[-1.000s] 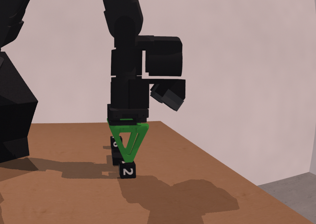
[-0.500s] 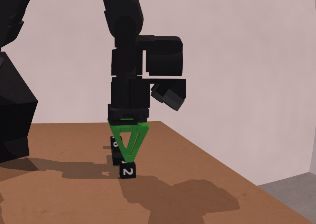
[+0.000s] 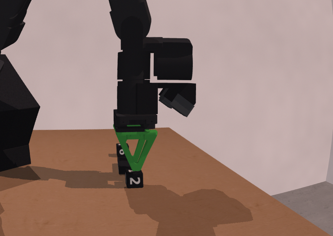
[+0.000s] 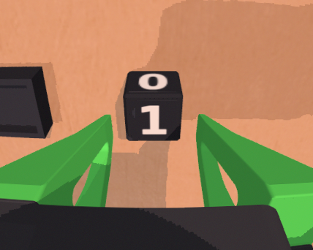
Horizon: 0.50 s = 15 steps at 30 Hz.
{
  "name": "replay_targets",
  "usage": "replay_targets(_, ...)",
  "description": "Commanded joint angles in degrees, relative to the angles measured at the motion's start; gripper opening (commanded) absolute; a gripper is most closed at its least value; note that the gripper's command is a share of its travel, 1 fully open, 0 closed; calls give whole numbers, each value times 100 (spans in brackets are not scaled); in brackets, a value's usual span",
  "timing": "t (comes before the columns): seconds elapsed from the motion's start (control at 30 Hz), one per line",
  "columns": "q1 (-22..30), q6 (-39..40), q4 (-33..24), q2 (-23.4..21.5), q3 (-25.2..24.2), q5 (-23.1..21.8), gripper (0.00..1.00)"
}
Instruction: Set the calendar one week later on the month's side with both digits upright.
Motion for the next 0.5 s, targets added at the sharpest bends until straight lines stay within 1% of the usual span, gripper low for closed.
replay_targets(0.0, 68, -8, -51, -68, 104, -18, 45)
replay_targets(0.23, 68, -8, -48, -71, 96, -18, 45)
replay_targets(0.47, 77, -3, 21, -138, -93, -15, 45)
